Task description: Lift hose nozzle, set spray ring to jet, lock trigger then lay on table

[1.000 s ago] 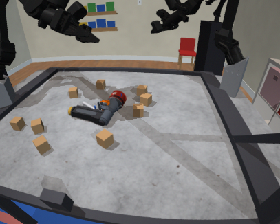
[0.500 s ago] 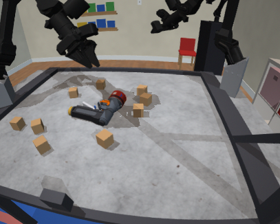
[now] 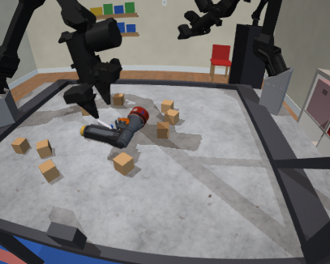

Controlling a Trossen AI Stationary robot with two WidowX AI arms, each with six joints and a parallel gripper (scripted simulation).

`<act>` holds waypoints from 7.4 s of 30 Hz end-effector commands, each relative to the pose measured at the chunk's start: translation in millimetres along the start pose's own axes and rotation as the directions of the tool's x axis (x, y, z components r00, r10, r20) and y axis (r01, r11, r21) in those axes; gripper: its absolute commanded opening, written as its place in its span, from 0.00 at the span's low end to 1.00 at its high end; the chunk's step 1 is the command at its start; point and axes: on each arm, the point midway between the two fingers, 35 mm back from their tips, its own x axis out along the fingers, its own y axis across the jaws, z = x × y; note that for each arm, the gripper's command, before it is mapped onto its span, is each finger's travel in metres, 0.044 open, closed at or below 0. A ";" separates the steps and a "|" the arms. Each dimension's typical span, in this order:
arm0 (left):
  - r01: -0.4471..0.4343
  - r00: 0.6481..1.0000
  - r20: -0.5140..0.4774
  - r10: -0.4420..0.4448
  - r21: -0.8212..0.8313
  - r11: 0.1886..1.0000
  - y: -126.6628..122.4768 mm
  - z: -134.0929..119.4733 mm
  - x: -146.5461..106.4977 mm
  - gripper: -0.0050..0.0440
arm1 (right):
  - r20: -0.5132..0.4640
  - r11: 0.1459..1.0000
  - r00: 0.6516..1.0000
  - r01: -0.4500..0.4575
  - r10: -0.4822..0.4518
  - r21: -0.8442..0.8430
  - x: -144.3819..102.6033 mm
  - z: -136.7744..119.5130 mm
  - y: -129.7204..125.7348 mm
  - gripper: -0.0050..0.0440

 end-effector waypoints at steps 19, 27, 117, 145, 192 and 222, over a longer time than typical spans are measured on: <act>-0.101 0.977 -0.171 0.127 0.150 0.983 -12.6 -12.6 23.0 0.85 | 0.025 1.000 1.000 0.001 -0.001 0.003 -2.5 9.4 -0.2 0.93; -0.101 0.976 -0.174 0.128 0.153 0.983 -11.3 -15.1 30.6 0.85 | 0.025 1.000 1.000 0.001 -0.001 0.003 -2.5 9.4 -0.2 0.93; -0.137 0.972 -0.198 0.124 -0.053 0.989 -7.4 -13.8 61.0 0.45 | 0.025 1.000 1.000 0.001 -0.001 0.003 -2.5 9.4 -0.2 0.93; -0.189 0.967 -0.230 0.112 -0.346 0.919 -8.2 -10.4 62.0 0.45 | 0.025 1.000 1.000 0.001 -0.001 0.003 -2.5 9.4 -0.2 0.93; -0.267 0.958 -0.280 0.055 -0.816 0.513 -10.1 -3.7 63.0 0.45 | 0.025 1.000 1.000 0.001 -0.001 0.003 -2.5 9.4 -0.2 0.93; -0.291 0.956 -0.294 0.008 -0.944 0.154 -11.6 -2.5 64.0 0.45 | 0.025 1.000 1.000 0.001 -0.001 0.003 -2.5 9.4 -0.2 0.93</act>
